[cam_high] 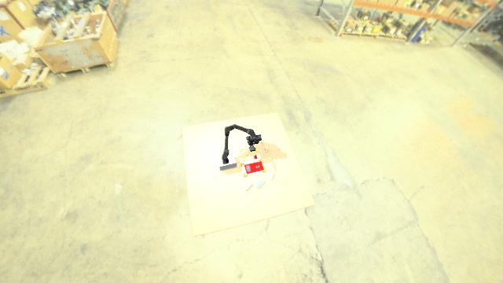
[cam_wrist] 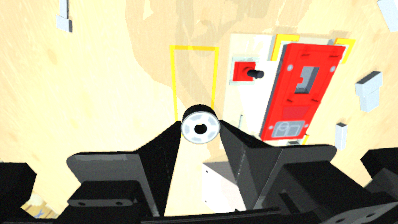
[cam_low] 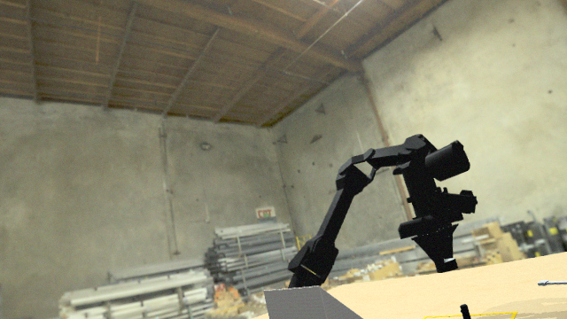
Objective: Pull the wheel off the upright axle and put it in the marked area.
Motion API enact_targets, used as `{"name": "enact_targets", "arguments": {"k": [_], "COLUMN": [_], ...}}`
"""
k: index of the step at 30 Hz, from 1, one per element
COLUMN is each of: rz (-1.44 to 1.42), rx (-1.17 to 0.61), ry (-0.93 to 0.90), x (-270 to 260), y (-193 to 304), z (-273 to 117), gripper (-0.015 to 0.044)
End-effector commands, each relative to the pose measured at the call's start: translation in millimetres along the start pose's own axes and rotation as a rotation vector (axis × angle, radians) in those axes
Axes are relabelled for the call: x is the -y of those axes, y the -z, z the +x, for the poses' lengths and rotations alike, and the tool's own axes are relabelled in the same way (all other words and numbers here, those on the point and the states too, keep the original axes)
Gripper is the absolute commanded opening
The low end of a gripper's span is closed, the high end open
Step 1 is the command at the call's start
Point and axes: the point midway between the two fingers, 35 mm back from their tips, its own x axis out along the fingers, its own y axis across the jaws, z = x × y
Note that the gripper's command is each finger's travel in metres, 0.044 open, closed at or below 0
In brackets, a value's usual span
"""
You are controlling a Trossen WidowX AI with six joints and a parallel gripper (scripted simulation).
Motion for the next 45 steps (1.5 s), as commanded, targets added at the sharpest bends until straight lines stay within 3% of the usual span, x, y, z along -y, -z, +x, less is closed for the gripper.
{"name": "enact_targets", "arguments": {"k": [1, 12, 26, 31, 42, 45], "rz": [0.012, 0.011, 0.011, 0.011, 0.002, 0.004], "rx": [-0.008, -0.008, -0.007, -0.007, -0.006, -0.006], "ry": [-0.005, -0.005, -0.009, -0.01, -0.006, -0.005], "x": [-3.7, -3.7, -5.1, -5.4, -6.2, -5.4], "y": [6.0, 5.4, 6.6, 7.3, 5.4, 4.0], "z": [2.4, 26.6, 102.4, 106.1, 100.8, 84.7], "gripper": [0.0, 0.0, 0.0, 0.0, 0.0289, 0.03]}}
